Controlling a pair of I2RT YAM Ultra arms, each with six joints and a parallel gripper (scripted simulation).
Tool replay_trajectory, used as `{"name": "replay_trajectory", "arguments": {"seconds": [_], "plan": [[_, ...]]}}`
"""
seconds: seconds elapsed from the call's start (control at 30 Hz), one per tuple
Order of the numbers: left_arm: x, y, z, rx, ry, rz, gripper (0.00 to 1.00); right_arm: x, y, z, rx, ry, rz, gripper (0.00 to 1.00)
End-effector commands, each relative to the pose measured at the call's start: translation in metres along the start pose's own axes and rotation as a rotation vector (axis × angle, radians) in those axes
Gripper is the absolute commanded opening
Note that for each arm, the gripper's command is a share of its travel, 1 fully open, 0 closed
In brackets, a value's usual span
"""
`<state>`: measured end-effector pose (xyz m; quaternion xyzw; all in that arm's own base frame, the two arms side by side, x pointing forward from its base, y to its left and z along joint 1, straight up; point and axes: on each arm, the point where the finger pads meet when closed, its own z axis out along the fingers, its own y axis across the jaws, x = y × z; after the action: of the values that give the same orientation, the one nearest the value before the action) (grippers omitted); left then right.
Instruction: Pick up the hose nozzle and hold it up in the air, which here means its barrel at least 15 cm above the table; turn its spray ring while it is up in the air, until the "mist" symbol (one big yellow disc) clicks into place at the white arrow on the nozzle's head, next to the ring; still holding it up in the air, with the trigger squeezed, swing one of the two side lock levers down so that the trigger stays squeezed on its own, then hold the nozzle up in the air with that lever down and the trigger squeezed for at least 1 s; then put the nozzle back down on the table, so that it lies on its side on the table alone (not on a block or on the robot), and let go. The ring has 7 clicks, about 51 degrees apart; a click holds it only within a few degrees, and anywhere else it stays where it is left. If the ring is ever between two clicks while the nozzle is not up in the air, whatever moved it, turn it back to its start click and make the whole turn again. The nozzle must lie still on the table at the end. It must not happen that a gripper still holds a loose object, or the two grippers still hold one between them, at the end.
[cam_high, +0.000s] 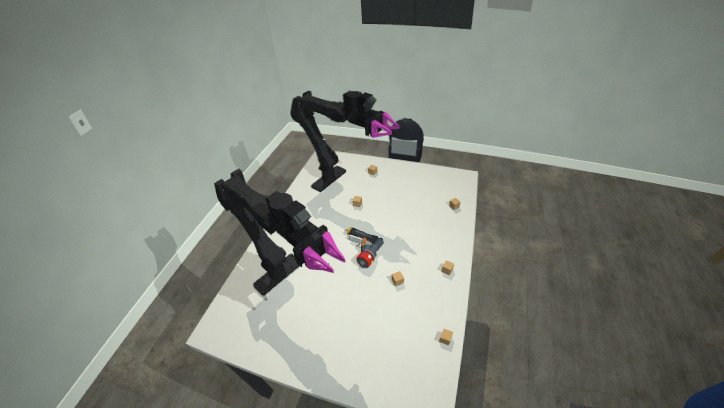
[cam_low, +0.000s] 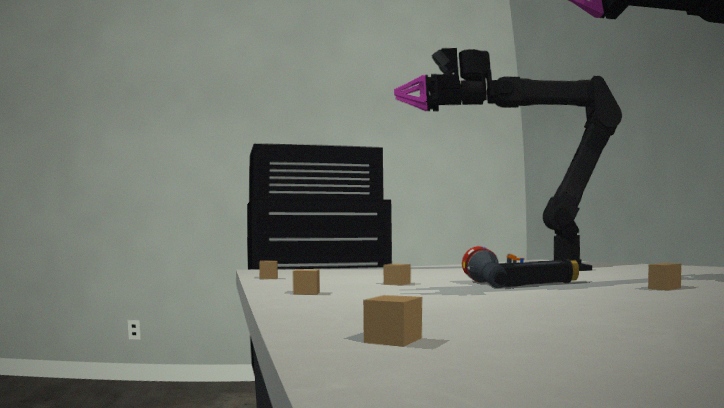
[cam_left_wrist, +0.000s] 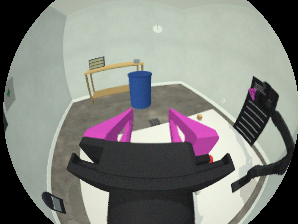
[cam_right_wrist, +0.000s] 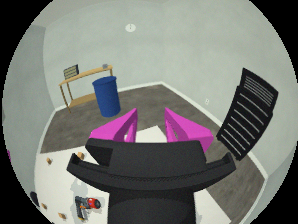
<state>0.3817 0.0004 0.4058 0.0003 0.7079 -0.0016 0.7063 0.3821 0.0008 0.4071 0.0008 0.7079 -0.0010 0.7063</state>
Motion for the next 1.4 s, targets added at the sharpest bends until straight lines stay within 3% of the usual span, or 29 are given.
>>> {"name": "replay_trajectory", "arguments": {"seconds": [0.0, 0.03, 0.07, 0.37, 1.37], "plan": [[-0.011, 0.000, -0.003, 0.012, -0.034, 0.013, 0.50, -0.034, -0.002, -0.014, 0.009, -0.082, 0.003, 0.38], [-0.042, 0.001, -0.013, 0.005, -0.109, -0.006, 0.50, -0.034, -0.002, -0.014, 0.009, -0.083, 0.003, 0.38], [-0.043, 0.002, -0.013, 0.002, -0.111, -0.006, 0.50, -0.034, -0.002, -0.014, 0.008, -0.081, 0.003, 0.38], [-0.025, -0.003, -0.004, 0.007, -0.052, 0.002, 0.50, -0.032, -0.004, -0.014, 0.010, -0.073, 0.003, 0.38], [-0.035, -0.001, -0.007, 0.000, -0.077, 0.010, 0.50, -0.030, 0.003, -0.014, -0.009, -0.070, 0.004, 0.38]]}}
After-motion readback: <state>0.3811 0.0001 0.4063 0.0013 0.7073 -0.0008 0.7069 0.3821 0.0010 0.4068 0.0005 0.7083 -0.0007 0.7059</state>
